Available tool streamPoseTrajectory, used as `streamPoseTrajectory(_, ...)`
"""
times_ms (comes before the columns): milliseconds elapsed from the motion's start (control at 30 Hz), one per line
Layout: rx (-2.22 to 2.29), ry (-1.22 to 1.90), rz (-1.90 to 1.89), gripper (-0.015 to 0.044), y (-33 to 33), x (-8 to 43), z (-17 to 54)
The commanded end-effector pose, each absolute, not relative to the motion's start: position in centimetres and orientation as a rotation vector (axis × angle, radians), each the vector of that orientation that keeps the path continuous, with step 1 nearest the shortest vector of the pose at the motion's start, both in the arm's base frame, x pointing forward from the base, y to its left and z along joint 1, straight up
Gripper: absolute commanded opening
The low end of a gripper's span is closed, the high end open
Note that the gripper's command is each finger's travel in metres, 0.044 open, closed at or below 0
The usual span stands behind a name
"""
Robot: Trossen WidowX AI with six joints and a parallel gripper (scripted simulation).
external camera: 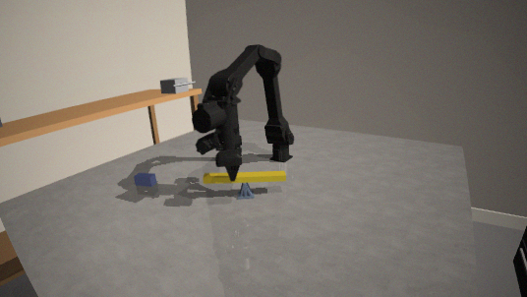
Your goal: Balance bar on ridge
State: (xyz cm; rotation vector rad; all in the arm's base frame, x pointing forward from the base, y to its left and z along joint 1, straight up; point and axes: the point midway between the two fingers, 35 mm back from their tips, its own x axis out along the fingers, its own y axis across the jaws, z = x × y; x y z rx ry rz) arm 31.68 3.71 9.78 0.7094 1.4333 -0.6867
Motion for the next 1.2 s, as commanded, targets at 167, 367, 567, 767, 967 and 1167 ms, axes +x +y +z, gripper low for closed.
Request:
streamPoseTrajectory(167, 0.712, 1.432, -0.689, 0.0000, 3.70, 31.69, 9.64)
streamPoseTrajectory(367, 0.712, 1.432, -0.689, 0.0000, 3.70, 31.69, 9.60)
streamPoseTrajectory(567, 0.712, 1.432, -0.689, 0.0000, 3.69, 31.69, 9.54)
streamPoseTrajectory(767, 0.712, 1.432, -0.689, 0.0000, 3.68, 31.69, 9.50)
streamPoseTrajectory(967, 0.712, 1.432, -0.689, 0.0000, 3.67, 31.70, 9.44)
streamPoseTrajectory(1167, 0.712, 1.432, -0.689, 0.0000, 3.67, 31.70, 9.40)
